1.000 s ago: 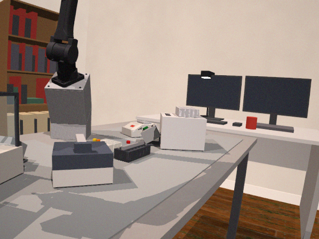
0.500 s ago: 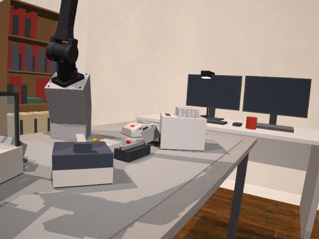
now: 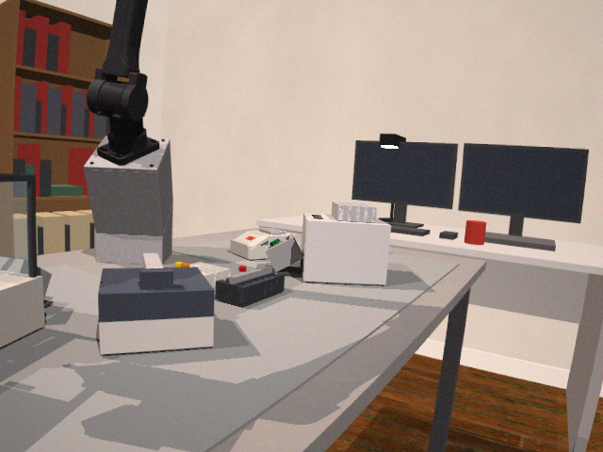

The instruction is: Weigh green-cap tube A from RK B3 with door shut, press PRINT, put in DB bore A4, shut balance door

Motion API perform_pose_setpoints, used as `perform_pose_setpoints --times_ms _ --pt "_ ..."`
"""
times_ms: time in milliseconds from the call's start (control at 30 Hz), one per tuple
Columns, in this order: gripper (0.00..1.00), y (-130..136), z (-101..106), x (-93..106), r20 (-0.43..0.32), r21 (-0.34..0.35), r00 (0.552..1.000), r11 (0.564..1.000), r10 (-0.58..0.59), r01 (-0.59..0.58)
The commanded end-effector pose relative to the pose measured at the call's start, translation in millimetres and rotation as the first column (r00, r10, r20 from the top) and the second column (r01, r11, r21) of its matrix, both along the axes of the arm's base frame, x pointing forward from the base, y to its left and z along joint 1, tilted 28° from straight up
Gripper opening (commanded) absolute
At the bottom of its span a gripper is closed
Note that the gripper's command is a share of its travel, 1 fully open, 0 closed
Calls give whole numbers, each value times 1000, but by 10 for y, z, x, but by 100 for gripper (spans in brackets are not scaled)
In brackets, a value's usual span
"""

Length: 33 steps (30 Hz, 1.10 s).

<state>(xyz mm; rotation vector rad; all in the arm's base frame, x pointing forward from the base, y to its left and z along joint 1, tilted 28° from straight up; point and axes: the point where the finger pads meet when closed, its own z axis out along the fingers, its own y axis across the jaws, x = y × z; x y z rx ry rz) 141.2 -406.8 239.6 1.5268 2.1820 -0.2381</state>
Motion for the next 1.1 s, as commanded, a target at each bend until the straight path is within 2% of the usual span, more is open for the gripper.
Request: perform_pose_setpoints --times_ms 0,133,167,233,367,500,567,633,700,733,833,933,1067 --pt "9 -26 -80 77 1 6 1000 1000 1 -1" --pt "9 -60 -70 93 3 -2 1000 1000 1 -1" --pt "9 -106 -10 109 8 -16 1000 1000 1 -1" --pt "9 -57 -154 100 1 6 1000 1000 1 -1" --pt "9 -116 -153 129 4 -6 1000 1000 1 -1" --pt "9 -107 -273 136 1 6 1000 1000 1 -1" --pt "9 -158 -237 157 5 -7 1000 1000 1 -1" --pt "9 -132 -333 154 1 6 1000 1000 1 -1" --pt "9 -132 -333 154 1 6 1000 1000 1 -1" --pt "9 -224 -196 186 10 -22 1000 1000 1 -1" --pt "9 -157 -392 172 1 7 1000 1000 1 -1" --pt "9 -206 -388 196 4 -3 1000 1000 1 -1" --pt "9 -208 -484 207 1 4 1000 1000 1 -1"
